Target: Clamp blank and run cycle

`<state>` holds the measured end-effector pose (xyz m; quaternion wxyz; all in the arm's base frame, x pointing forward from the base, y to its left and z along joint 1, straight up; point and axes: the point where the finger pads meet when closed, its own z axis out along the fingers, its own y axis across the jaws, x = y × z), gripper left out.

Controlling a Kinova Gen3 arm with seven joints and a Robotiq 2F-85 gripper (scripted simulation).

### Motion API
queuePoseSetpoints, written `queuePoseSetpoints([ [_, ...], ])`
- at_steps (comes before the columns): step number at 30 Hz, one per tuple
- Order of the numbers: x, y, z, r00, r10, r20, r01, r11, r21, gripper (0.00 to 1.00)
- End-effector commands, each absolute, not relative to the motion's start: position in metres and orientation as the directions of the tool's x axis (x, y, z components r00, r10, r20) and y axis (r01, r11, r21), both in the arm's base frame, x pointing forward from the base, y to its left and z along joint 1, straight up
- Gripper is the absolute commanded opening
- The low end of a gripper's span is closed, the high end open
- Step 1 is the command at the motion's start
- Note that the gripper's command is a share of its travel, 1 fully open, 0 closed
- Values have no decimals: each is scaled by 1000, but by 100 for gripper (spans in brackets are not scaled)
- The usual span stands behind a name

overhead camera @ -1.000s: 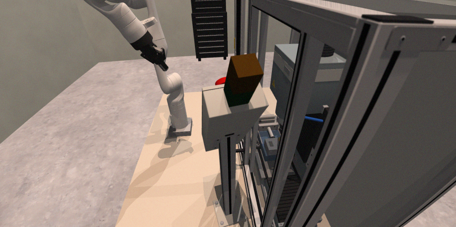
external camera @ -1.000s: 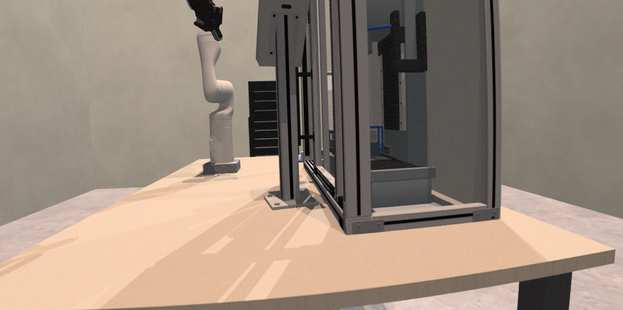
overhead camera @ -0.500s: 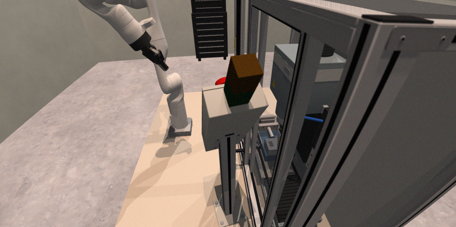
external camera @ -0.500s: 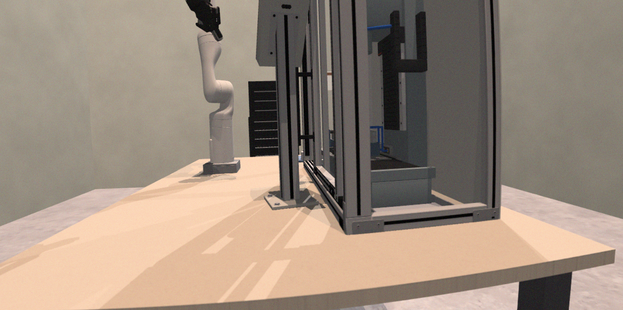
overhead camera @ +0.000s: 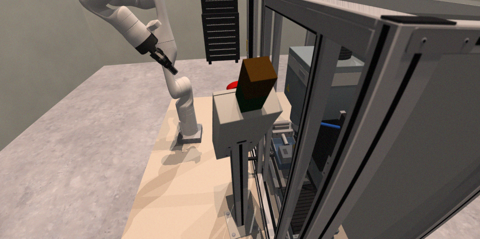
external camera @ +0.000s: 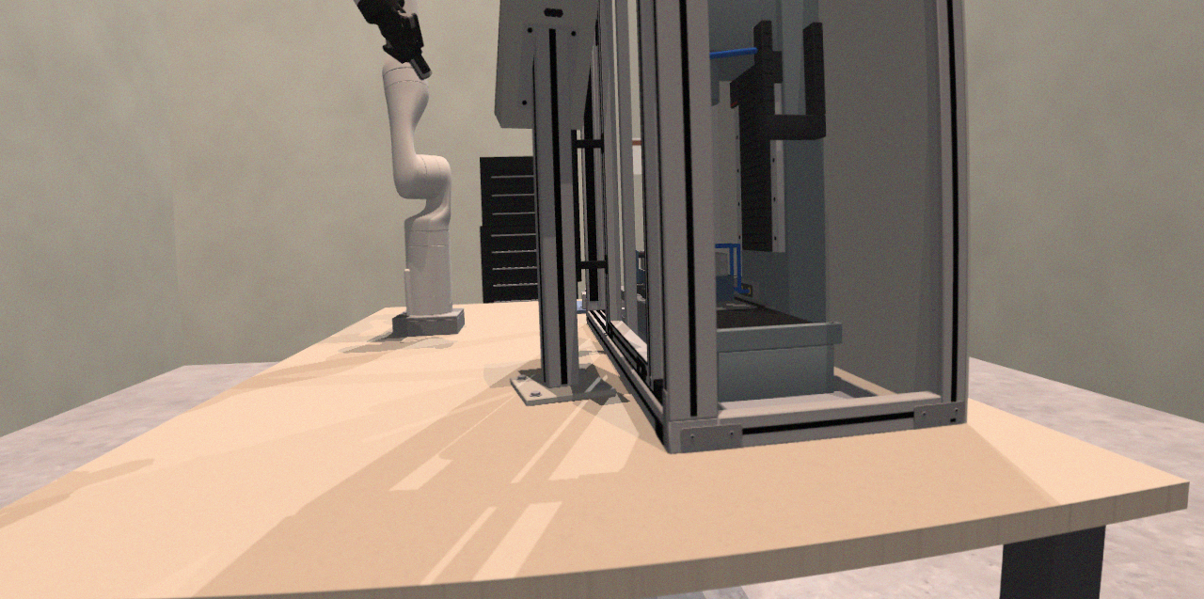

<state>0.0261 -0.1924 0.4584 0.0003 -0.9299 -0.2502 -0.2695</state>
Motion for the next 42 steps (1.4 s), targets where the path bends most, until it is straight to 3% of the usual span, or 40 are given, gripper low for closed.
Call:
queuePoseSetpoints([
  [1, 25, -194, 458, 747, 432, 505, 426, -895, 136, 10],
  [9, 25, -194, 458, 747, 432, 505, 426, -895, 136, 10],
  [14, 25, -194, 458, 804, 235, 547, 233, -970, 75, 10],
  [26, 25, -194, 458, 804, 235, 547, 233, -970, 75, 10],
  [31, 25, -195, 458, 818, 30, 575, 29, -1000, 11, 10],
  [42, 25, -195, 458, 818, 30, 575, 29, -1000, 11, 10],
])
